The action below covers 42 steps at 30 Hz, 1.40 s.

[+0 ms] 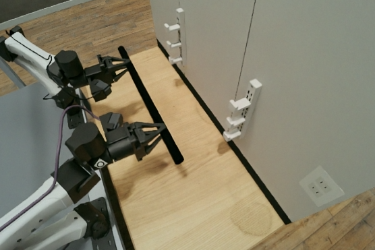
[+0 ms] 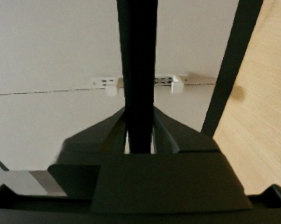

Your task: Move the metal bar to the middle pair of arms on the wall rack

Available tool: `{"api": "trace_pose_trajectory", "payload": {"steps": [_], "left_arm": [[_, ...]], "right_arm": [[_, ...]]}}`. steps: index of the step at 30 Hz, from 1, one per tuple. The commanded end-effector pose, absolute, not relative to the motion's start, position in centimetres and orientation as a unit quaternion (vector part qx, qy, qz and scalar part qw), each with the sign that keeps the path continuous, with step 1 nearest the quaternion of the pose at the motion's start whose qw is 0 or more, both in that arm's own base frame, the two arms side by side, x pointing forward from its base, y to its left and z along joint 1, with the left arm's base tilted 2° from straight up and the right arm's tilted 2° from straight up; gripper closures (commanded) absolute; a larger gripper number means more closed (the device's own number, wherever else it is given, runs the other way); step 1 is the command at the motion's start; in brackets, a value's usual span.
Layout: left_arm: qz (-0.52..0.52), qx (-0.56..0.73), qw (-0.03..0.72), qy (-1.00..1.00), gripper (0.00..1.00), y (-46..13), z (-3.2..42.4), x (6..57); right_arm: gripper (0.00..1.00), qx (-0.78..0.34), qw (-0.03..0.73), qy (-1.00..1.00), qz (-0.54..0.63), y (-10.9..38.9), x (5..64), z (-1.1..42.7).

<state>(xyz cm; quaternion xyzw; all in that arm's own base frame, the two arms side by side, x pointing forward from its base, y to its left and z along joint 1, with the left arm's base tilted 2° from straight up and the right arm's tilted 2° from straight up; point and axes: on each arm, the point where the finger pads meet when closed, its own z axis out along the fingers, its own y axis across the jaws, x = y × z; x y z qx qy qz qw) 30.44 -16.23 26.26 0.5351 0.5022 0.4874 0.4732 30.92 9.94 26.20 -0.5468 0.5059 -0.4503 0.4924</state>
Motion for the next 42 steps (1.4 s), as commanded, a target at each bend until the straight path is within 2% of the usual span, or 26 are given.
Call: {"api": "trace_pose_trajectory", "payload": {"steps": [1,42], "left_arm": [[0.507,0.507,0.487,0.498,1.00,-15.8,29.4,31.7],[0.507,0.507,0.487,0.498,1.00,-15.8,30.5,37.5]], "right_arm": [[1.00,-0.522,0.503,0.498,-0.476,9.3,32.2,29.2],[1.00,-0.522,0.503,0.498,-0.476,9.6,38.1,30.6]]}}
